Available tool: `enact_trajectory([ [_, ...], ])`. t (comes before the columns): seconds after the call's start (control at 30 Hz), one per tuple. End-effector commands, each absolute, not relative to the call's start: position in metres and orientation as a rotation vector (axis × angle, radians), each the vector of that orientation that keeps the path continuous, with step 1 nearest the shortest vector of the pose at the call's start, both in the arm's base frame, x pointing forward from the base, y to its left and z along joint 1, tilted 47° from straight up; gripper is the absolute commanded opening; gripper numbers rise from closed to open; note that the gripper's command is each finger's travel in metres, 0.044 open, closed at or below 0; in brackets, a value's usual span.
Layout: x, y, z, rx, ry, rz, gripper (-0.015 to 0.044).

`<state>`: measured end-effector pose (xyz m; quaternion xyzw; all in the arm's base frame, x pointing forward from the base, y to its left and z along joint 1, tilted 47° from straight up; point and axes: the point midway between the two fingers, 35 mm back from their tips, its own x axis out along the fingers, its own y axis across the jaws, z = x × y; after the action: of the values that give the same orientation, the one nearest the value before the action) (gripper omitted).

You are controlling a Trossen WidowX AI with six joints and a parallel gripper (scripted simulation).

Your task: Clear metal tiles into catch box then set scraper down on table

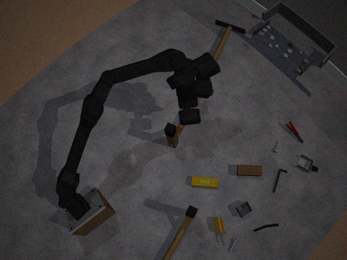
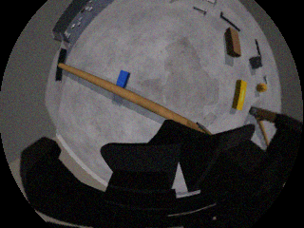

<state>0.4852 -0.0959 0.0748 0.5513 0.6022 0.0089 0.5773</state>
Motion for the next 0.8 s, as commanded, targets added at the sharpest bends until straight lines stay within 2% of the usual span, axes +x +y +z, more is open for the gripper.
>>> enact_trajectory([
  [0.0,0.471,-0.104,0.077,1.398,1.458,-0.089,0.0],
  [0.4,0.433,-0.119,0.083,1.675,1.575,-0.391,0.0],
  [0.77,0.434,-0.116,0.08,1.679,1.576,-0.395,0.0],
])
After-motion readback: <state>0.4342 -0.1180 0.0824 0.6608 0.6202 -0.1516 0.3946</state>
